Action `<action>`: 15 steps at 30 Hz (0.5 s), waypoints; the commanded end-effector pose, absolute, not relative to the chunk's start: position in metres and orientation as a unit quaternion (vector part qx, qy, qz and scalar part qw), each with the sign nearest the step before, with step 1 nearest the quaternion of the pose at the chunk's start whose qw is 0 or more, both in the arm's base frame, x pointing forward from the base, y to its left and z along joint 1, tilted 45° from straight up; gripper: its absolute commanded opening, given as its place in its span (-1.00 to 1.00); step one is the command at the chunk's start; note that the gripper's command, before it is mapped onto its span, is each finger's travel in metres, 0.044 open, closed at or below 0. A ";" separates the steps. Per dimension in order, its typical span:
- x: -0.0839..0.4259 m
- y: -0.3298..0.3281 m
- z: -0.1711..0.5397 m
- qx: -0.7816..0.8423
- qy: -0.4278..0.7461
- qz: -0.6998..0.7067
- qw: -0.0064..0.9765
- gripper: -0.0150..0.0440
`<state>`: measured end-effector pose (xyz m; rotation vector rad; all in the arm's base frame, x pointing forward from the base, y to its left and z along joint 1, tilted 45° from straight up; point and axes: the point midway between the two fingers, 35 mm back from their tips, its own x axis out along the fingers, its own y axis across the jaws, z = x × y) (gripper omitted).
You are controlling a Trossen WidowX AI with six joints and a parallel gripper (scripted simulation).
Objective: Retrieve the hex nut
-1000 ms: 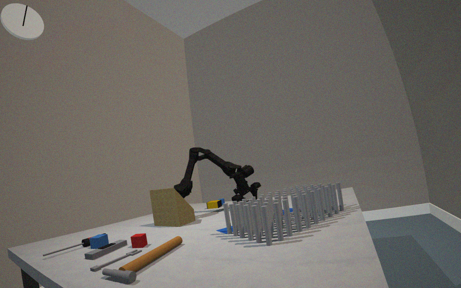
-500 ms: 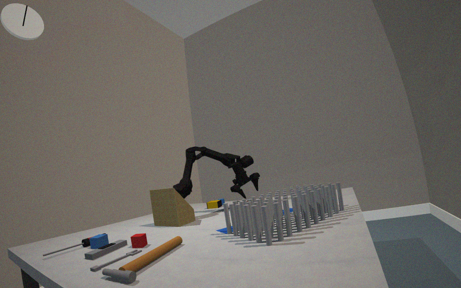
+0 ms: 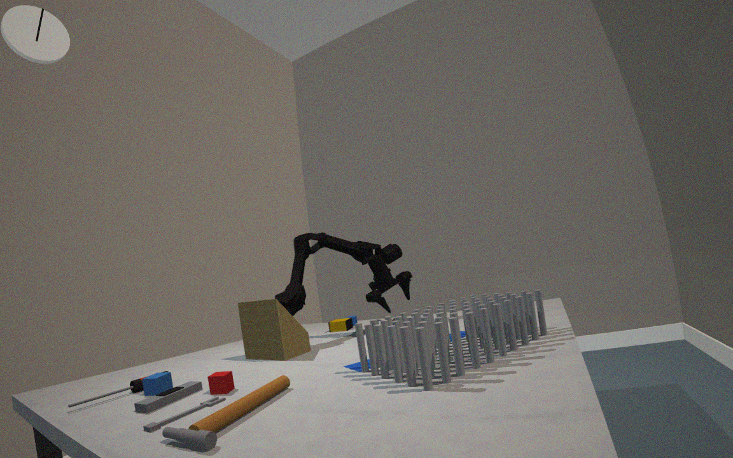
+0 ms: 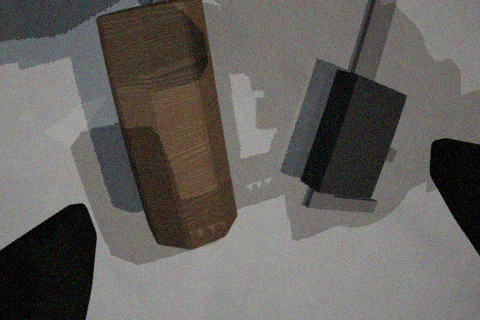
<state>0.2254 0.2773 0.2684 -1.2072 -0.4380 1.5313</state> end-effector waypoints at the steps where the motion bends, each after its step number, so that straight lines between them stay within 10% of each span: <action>1: 0.225 0.277 0.269 -0.509 -0.187 0.645 0.539 1.00; 15: 0.234 0.273 0.264 -0.410 -0.233 0.737 0.485 1.00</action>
